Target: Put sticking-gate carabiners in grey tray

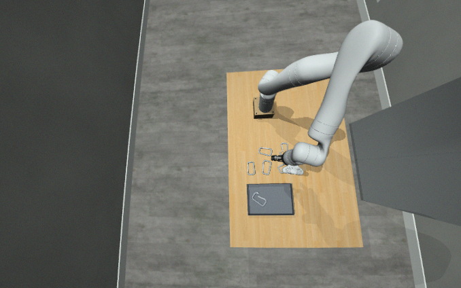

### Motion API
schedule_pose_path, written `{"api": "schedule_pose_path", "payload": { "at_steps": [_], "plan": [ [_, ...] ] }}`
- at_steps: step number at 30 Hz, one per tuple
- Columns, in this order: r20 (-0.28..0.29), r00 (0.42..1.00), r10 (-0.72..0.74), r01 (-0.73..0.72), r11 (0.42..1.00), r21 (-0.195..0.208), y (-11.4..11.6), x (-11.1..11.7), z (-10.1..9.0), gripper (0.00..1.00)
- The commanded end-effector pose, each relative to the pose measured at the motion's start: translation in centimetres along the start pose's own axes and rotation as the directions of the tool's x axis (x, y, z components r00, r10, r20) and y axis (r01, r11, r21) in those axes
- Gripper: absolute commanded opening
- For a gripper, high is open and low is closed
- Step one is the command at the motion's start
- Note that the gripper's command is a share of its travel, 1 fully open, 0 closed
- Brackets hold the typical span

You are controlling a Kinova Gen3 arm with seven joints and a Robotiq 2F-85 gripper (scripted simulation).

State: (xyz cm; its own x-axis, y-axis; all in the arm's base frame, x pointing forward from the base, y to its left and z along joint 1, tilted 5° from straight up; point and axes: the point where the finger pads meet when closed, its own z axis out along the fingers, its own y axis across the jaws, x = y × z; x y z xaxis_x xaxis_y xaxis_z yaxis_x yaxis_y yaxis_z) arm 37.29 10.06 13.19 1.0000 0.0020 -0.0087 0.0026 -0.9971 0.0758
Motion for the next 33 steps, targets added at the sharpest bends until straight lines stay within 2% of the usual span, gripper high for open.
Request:
{"api": "schedule_pose_path", "payload": {
  "at_steps": [1,2,3,19,20,33],
  "plan": [
    [0.0,1.0,-0.001,0.001,1.0,-0.002,0.0,0.0,0.0,1.0],
    [0.0,1.0,-0.001,0.001,1.0,-0.002,0.0,0.0,0.0,1.0],
    [-0.001,1.0,0.0,0.0,1.0,0.001,-2.8,-2.5,4.6,1.0],
    [-0.001,1.0,0.0,0.0,1.0,0.001,-2.8,-2.5,4.6,1.0],
    [-0.003,1.0,-0.001,0.001,1.0,0.004,-5.6,-5.0,9.2,1.0],
    [-0.003,1.0,-0.001,0.001,1.0,0.004,-5.6,-5.0,9.2,1.0]
  ]
}}
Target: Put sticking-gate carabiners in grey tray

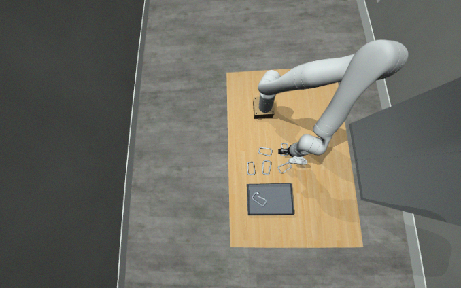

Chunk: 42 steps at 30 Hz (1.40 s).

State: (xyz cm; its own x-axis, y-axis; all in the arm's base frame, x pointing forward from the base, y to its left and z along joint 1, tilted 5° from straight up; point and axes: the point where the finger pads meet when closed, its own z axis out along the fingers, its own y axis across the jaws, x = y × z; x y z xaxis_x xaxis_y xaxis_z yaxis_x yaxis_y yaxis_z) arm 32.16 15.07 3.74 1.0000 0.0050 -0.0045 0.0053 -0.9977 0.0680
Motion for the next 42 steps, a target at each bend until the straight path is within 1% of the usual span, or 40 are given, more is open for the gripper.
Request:
{"api": "schedule_pose_path", "payload": {
  "at_steps": [1,3,4,20,21,37,38,42],
  "plan": [
    [0.001,1.0,0.002,-0.002,1.0,-0.004,0.2,0.0,0.1,1.0],
    [0.001,1.0,0.002,-0.002,1.0,-0.004,0.2,0.0,0.1,1.0],
    [0.0,1.0,0.0,0.0,1.0,0.0,-0.5,-0.7,4.4,1.0],
    [0.0,1.0,0.0,0.0,1.0,0.0,-0.5,-0.7,4.4,1.0],
    [-0.003,1.0,-0.006,0.006,1.0,0.003,-0.5,-0.7,9.4,1.0],
    [-0.003,1.0,-0.006,0.006,1.0,0.003,-0.5,-0.7,9.4,1.0],
    [0.007,1.0,-0.005,0.005,1.0,-0.011,-0.5,-0.7,9.3,1.0],
    [0.007,1.0,-0.005,0.005,1.0,-0.011,-0.5,-0.7,9.3,1.0]
  ]
}}
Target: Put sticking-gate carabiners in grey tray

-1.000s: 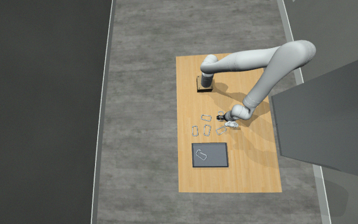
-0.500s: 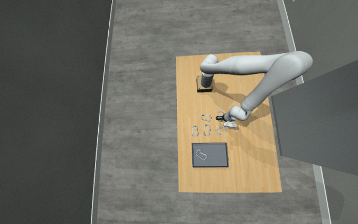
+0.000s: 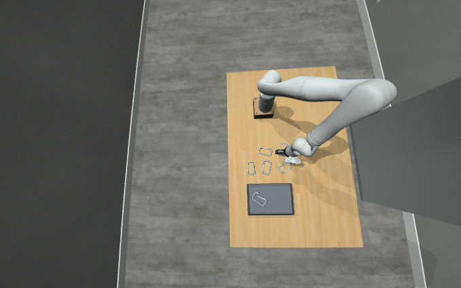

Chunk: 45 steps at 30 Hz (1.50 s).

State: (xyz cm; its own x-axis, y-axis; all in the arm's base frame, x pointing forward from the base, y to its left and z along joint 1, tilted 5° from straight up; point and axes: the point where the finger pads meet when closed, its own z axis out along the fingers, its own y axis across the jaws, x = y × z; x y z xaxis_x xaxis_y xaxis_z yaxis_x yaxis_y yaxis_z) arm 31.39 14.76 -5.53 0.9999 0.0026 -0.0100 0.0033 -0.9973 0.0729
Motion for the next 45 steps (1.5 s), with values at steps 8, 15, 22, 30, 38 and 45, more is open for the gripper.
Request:
{"api": "schedule_pose_path", "payload": {
  "at_steps": [8,15,22,30,38,45],
  "plan": [
    [0.001,1.0,-0.007,0.007,1.0,-0.006,-0.2,0.0,0.1,1.0],
    [0.001,1.0,-0.007,0.007,1.0,-0.006,-0.2,0.0,2.6,1.0],
    [0.001,1.0,-0.007,0.007,1.0,-0.006,-0.2,0.0,2.6,1.0],
    [-0.001,1.0,-0.01,0.01,1.0,-0.005,-0.2,0.0,2.9,1.0],
    [-0.001,1.0,-0.01,0.01,1.0,-0.005,-0.2,0.0,2.9,1.0],
    [-0.001,1.0,-0.01,0.01,1.0,-0.005,-0.2,0.0,2.9,1.0]
  ]
}}
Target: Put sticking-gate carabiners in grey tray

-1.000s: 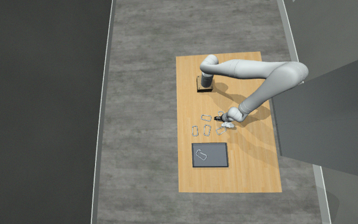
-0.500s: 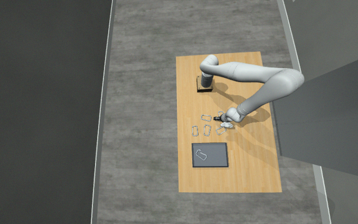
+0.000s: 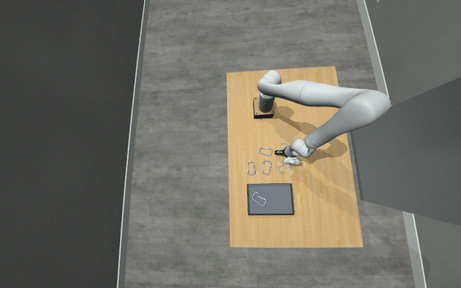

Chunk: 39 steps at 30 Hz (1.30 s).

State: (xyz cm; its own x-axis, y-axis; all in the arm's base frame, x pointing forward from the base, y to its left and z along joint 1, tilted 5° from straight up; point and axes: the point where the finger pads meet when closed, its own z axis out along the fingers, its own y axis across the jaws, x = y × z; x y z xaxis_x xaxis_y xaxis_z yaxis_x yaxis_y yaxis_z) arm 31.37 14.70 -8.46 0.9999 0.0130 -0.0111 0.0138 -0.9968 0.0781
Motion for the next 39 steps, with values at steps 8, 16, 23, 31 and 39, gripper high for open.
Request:
{"api": "schedule_pose_path", "payload": {
  "at_steps": [8,16,23,31,39],
  "plan": [
    [-0.001,1.0,0.0,0.0,1.0,0.001,-0.03,0.04,-0.05,0.0],
    [-0.001,1.0,0.0,0.0,1.0,0.001,-0.03,0.04,-0.05,0.0],
    [-0.006,1.0,0.003,-0.003,1.0,0.002,0.06,0.19,-0.34,0.0],
    [-0.006,1.0,0.003,-0.003,1.0,0.002,0.06,0.19,-0.34,0.0],
    [-0.007,1.0,0.003,-0.003,1.0,0.003,0.08,0.21,-0.4,0.0]
  ]
}}
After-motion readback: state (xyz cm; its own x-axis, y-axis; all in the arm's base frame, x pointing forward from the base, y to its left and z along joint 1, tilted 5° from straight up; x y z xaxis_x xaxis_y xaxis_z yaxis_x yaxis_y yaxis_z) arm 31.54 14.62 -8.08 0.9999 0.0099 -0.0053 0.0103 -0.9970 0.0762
